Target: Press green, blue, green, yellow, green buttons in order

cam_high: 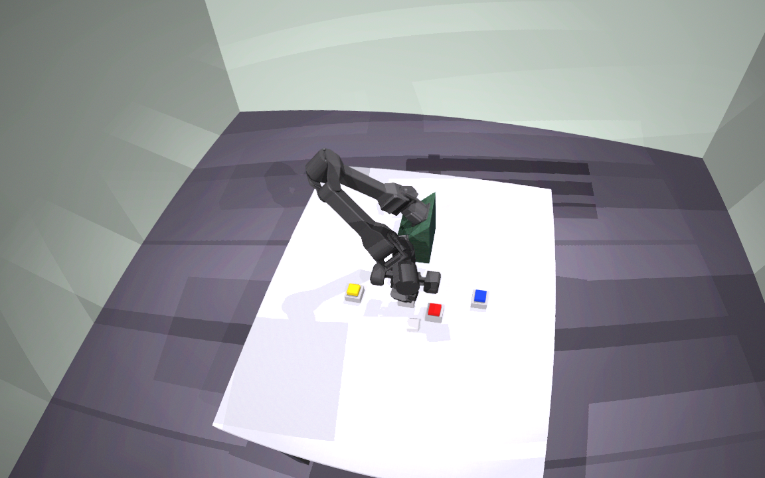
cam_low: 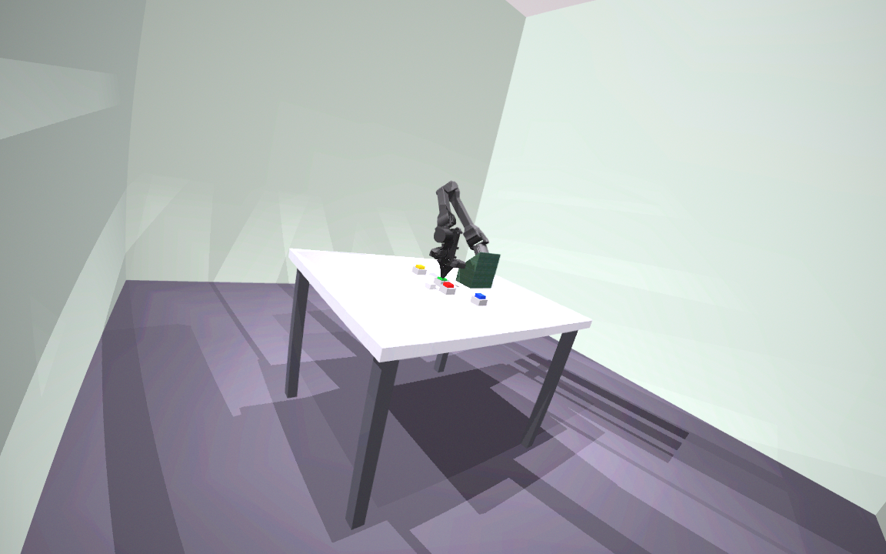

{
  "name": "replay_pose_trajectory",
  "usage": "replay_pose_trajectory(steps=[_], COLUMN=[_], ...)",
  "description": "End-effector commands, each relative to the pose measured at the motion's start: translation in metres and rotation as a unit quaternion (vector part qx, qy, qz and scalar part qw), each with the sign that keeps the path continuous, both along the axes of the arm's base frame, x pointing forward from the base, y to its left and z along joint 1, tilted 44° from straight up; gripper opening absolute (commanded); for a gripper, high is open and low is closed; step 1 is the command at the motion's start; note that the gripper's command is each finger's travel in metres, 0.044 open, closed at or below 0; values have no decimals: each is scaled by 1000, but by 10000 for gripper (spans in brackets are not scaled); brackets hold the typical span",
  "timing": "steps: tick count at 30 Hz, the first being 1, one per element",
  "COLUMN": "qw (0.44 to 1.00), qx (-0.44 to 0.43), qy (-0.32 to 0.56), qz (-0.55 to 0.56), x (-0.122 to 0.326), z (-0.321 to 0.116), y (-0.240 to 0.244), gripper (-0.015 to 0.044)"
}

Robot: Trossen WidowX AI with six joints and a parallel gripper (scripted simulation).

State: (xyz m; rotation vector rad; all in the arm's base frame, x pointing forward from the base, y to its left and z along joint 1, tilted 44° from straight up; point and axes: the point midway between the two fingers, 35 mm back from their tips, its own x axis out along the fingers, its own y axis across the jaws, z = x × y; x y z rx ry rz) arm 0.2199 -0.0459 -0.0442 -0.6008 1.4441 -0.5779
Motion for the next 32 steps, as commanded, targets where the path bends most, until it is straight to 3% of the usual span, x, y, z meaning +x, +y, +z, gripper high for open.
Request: replay_pose_trajectory(steps=[1, 10, 13, 19, 24, 27, 32], qw=[1000, 1000, 1000, 1000, 1000, 1000, 1000], qx=[-2, -1, 4, 15, 12, 6, 6], qy=[3, 3, 2, 3, 3, 1, 1], qz=[1, 1, 3, 6, 3, 1, 1], x=[-1, -2, 9, 35, 31, 22, 21], z=[0, 23, 18, -15, -51, -69, -71], y=[-1, 22, 40, 119, 186, 215, 217], gripper=[20, 20, 99, 256, 387, 400, 400])
